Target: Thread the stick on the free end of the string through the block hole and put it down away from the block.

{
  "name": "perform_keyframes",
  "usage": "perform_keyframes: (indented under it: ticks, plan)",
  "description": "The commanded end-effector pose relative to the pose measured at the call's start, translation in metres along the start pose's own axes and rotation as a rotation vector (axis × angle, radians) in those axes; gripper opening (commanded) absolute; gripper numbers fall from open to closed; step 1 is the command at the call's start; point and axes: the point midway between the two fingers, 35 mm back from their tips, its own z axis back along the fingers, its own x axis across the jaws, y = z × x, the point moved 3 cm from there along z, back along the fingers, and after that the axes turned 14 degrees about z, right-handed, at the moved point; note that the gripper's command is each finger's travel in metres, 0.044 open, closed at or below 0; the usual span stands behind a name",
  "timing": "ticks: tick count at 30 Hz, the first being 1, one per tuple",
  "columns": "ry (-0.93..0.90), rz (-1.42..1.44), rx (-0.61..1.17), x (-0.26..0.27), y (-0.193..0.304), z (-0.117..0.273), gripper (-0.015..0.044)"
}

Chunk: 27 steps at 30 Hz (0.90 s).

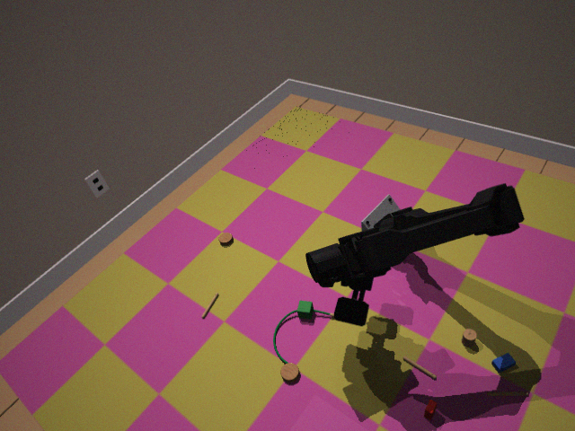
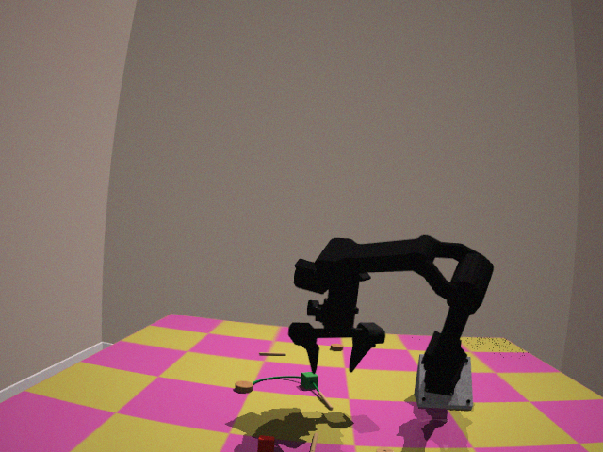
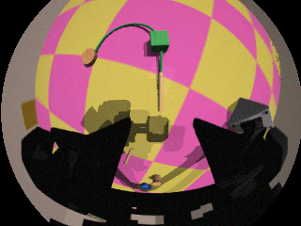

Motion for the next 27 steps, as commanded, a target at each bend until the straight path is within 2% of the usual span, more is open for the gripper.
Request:
perform_keyframes:
  ticks: [1,27]
  plan:
    - [-0.002,0.002,-0.010,-0.0002,-0.0037,0.0223,0.0440]
    - [-0.007,0.001,-0.011,0.0005,-0.0035,0.0197,0.0440]
